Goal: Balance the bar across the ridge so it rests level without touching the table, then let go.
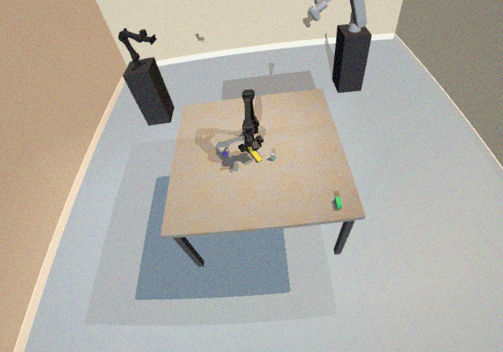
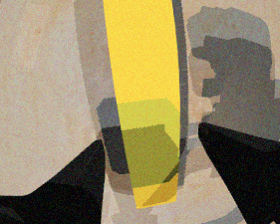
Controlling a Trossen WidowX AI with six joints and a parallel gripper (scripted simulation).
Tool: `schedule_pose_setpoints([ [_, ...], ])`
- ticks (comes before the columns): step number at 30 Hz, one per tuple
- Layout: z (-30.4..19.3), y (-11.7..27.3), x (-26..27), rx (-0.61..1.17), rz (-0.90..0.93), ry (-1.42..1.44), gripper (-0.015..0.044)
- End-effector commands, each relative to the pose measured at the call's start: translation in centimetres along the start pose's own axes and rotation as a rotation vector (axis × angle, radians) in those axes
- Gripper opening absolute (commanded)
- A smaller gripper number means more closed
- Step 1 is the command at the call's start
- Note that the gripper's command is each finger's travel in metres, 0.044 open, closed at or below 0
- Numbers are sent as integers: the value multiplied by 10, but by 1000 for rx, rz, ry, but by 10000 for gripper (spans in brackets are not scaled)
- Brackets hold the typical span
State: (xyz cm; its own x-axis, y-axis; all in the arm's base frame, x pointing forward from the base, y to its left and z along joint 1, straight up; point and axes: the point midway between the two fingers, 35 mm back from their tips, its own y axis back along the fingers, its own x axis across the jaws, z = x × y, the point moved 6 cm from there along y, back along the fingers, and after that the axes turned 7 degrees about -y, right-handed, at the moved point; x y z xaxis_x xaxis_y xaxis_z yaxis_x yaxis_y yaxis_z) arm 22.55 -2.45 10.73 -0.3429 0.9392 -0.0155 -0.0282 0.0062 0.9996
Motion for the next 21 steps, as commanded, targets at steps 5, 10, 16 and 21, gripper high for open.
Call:
schedule_pose_setpoints([
  [5,0,0,0,0,0,0,210],
  [10,0,0,0,0,0,0,118],
  [16,0,0,0,0,0,0,58],
  [21,2,11,-1,0,1,-1,0],
])
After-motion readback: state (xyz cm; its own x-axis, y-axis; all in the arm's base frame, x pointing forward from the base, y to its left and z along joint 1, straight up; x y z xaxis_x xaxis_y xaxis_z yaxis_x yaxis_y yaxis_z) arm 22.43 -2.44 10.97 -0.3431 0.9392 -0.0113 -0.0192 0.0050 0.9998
